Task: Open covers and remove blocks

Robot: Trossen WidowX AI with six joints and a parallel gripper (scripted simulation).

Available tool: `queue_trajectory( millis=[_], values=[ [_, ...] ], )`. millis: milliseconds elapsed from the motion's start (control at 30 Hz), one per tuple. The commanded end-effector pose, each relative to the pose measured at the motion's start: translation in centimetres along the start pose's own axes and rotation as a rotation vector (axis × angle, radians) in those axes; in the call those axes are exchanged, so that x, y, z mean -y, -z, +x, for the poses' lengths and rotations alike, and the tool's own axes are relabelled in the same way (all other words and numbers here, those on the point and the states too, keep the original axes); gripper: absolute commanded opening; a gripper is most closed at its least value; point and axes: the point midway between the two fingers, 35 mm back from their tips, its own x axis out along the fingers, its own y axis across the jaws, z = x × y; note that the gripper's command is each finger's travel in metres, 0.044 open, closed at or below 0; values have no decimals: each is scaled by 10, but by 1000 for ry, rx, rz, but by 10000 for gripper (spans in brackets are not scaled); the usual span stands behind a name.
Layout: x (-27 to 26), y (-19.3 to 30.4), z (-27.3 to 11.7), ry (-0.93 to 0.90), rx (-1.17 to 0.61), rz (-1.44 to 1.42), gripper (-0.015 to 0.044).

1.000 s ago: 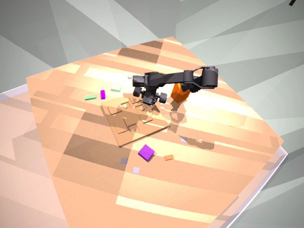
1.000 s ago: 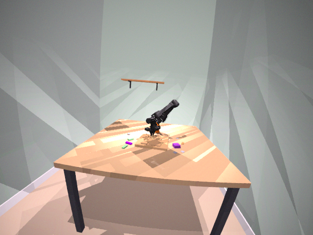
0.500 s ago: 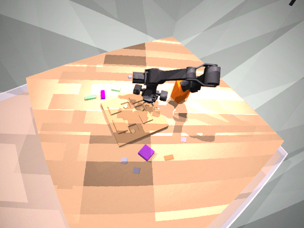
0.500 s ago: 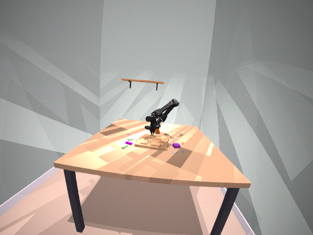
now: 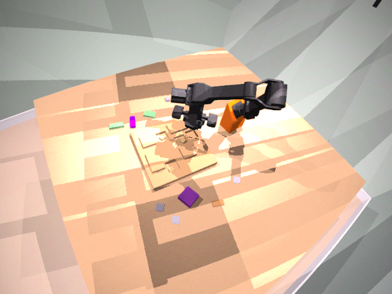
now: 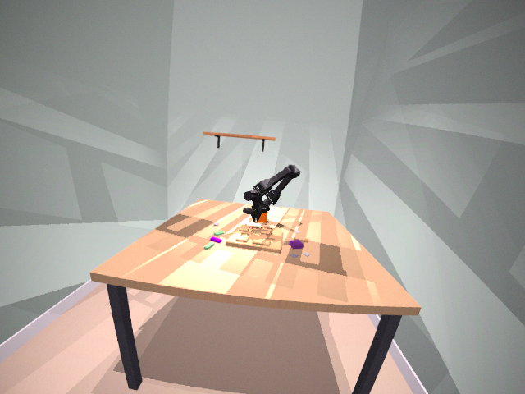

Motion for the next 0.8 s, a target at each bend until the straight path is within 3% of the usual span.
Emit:
queue_trajectory(
  millis=[0,767],
  values=[
    [1,0,-10,8,-2,-6,80],
    [1,-19,-49,18,-13,-2,80]
  ],
)
